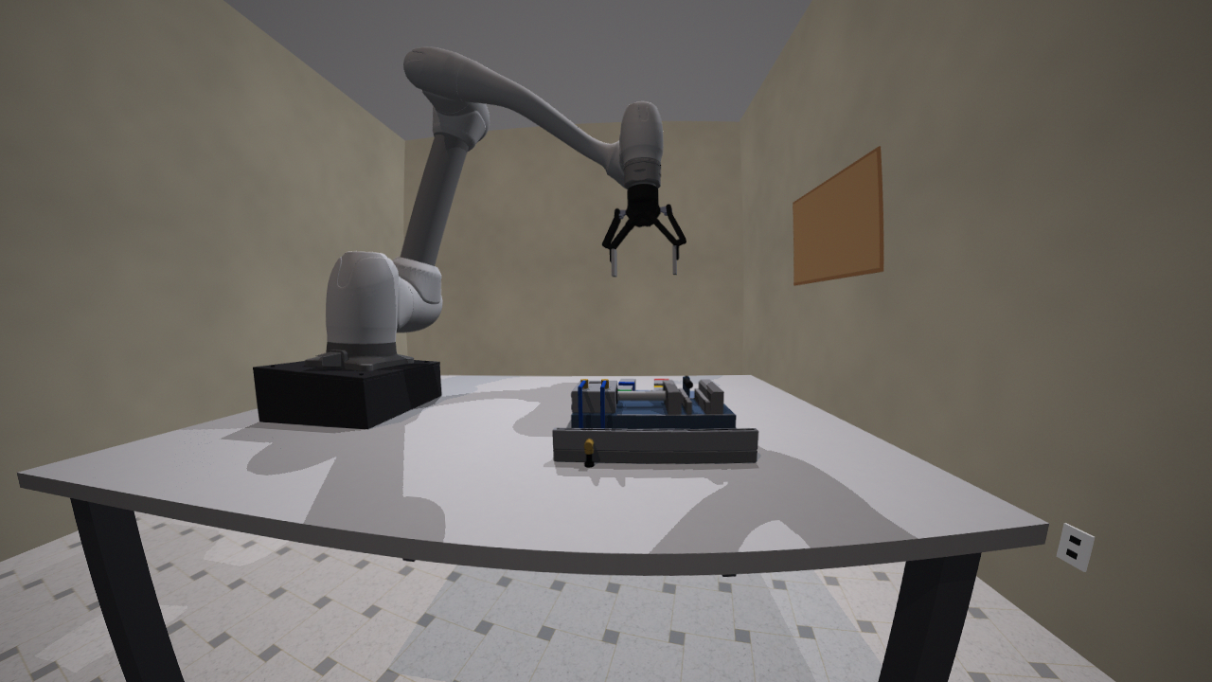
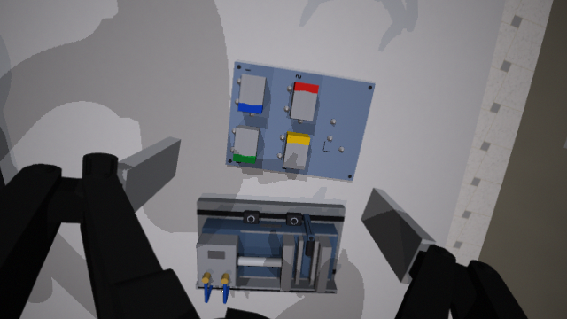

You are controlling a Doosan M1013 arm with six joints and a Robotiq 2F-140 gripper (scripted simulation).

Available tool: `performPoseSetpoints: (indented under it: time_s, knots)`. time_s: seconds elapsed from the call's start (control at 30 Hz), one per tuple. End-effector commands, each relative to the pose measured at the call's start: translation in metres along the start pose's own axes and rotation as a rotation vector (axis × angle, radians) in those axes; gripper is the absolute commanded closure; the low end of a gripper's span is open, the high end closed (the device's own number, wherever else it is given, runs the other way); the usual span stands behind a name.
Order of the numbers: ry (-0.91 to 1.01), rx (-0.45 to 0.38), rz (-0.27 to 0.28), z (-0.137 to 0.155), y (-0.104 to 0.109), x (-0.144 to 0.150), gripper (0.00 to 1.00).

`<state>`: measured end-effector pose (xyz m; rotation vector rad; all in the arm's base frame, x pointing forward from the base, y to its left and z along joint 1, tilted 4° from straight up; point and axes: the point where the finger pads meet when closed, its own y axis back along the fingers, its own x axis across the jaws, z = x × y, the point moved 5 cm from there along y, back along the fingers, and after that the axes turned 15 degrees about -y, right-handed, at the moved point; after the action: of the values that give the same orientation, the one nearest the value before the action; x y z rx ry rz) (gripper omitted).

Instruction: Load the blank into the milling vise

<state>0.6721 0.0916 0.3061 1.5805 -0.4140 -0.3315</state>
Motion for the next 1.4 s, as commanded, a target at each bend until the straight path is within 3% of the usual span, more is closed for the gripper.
performPoseSetpoints:
  time_s: [0.0,0.67,0.7,1.37]
  knots:
    - [0.041,0.001,0.0,0.0001,0.0001,0.0,0.0]
    - [0.119,0.001,-0.001,0.0001,0.0001,0.0,0.0]
    - [0.119,0.001,-0.001,0.0001,0.0001,0.0,0.54]
    - [0.119,0.001,-0.001,0.0001,0.0001,0.0,0.54]
